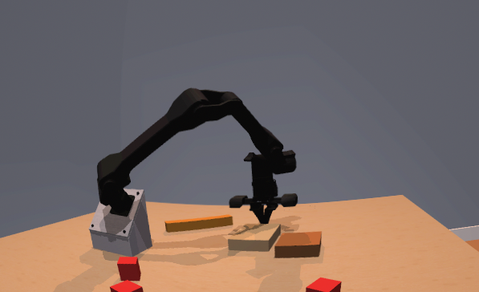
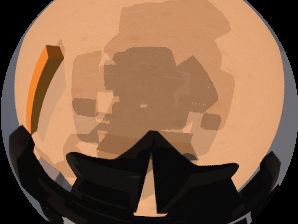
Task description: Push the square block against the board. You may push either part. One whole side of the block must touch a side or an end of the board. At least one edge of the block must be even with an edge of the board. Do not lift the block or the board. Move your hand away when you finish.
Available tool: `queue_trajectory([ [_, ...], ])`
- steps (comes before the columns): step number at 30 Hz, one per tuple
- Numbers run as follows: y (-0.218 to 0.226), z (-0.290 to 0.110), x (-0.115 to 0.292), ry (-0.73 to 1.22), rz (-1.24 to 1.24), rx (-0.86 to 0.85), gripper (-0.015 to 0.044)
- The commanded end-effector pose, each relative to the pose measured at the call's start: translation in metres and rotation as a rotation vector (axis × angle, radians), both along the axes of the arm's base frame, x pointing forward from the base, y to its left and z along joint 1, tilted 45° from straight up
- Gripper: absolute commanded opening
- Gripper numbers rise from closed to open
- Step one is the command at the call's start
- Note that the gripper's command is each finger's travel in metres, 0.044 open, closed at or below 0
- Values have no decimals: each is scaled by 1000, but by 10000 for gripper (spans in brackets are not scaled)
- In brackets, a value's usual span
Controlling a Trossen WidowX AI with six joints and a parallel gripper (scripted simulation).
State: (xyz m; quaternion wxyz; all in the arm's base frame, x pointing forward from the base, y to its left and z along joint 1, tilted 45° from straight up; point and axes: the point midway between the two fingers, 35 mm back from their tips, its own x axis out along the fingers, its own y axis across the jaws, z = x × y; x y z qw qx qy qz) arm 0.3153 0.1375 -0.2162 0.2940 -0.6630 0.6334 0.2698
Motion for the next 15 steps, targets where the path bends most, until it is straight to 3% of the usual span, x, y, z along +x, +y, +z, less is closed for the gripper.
queue_trajectory([
  [1,-8,2,-1,8,1,-11,0],
  [15,-17,11,-1,9,1,-12,0],
])
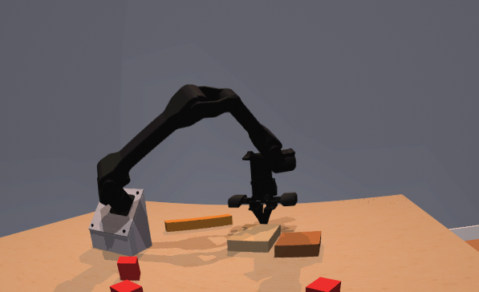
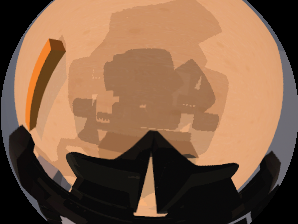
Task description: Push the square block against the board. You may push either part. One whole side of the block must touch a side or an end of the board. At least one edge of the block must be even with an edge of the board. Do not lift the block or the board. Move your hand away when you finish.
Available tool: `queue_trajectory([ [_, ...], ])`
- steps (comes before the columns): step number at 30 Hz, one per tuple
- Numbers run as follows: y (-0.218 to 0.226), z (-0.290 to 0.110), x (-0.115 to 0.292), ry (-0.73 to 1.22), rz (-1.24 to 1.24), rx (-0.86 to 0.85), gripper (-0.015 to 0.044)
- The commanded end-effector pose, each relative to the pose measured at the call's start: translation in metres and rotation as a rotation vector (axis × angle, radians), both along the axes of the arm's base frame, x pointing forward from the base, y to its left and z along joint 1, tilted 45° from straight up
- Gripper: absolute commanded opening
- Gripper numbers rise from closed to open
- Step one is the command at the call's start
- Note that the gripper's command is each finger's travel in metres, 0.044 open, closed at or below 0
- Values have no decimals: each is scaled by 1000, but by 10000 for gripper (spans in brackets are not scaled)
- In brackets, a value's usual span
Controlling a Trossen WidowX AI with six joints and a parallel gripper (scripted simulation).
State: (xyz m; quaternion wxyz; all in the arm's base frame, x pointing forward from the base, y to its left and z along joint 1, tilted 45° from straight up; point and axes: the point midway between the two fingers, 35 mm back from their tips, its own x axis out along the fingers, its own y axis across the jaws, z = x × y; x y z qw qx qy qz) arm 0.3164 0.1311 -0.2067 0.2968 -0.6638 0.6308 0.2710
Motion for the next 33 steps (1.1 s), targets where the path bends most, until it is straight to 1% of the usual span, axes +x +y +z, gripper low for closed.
queue_trajectory([
  [1,-11,2,-2,13,-3,-18,0],
  [33,-33,21,-4,13,-3,-21,0],
])
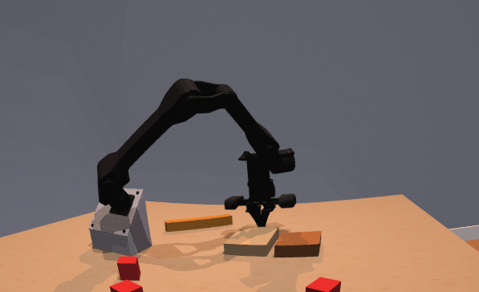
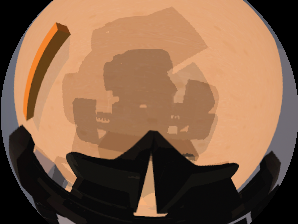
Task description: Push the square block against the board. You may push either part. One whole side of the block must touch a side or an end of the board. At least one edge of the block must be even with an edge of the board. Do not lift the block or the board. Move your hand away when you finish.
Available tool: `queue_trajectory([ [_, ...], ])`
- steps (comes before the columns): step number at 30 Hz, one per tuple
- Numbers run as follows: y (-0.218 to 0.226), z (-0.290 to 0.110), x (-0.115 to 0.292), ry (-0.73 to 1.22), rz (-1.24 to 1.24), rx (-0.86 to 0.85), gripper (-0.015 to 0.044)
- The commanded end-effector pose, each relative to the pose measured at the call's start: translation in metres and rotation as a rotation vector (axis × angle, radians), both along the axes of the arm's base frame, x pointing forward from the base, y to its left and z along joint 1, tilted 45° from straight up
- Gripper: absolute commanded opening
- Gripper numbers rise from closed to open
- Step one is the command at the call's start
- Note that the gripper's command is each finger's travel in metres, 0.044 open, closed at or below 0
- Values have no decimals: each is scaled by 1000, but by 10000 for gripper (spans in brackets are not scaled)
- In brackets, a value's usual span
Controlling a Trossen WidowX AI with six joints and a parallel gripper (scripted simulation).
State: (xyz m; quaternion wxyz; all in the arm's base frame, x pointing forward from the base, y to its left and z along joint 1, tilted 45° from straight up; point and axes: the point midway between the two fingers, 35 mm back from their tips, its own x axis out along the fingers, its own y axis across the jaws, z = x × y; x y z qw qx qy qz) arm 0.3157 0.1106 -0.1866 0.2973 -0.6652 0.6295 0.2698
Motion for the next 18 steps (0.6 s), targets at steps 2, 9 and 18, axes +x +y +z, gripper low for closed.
queue_trajectory([
  [2,-14,2,-4,17,-6,-20,0],
  [9,-16,4,-4,17,-6,-21,0],
  [18,-6,-4,-2,17,-6,-19,0],
])
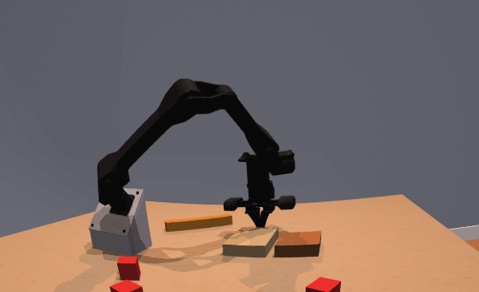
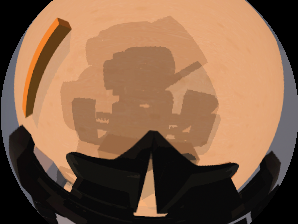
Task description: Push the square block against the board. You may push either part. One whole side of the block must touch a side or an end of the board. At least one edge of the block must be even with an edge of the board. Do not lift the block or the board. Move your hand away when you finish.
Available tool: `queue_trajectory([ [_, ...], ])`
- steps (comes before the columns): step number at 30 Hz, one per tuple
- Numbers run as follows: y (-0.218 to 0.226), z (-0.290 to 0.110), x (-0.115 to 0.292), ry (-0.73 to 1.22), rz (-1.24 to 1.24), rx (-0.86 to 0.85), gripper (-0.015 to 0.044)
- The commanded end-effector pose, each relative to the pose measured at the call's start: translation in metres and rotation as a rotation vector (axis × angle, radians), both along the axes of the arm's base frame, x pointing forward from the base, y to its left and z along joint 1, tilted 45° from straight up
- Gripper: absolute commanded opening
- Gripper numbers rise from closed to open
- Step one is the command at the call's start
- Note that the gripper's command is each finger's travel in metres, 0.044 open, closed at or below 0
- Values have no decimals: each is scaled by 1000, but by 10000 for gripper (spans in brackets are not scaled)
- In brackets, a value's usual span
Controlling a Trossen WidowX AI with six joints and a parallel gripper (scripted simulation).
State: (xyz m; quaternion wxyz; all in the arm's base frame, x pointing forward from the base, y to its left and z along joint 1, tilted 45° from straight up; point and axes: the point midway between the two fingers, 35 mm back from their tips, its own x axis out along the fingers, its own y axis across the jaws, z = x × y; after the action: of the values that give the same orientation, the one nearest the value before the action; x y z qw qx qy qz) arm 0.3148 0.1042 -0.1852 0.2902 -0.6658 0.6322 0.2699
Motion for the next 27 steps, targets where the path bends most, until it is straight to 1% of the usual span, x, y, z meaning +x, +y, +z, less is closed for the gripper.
queue_trajectory([
  [1,1,-7,-1,6,-7,-8,0],
  [25,30,-33,2,5,-7,-6,0],
  [27,28,-29,2,9,-3,-10,0],
])
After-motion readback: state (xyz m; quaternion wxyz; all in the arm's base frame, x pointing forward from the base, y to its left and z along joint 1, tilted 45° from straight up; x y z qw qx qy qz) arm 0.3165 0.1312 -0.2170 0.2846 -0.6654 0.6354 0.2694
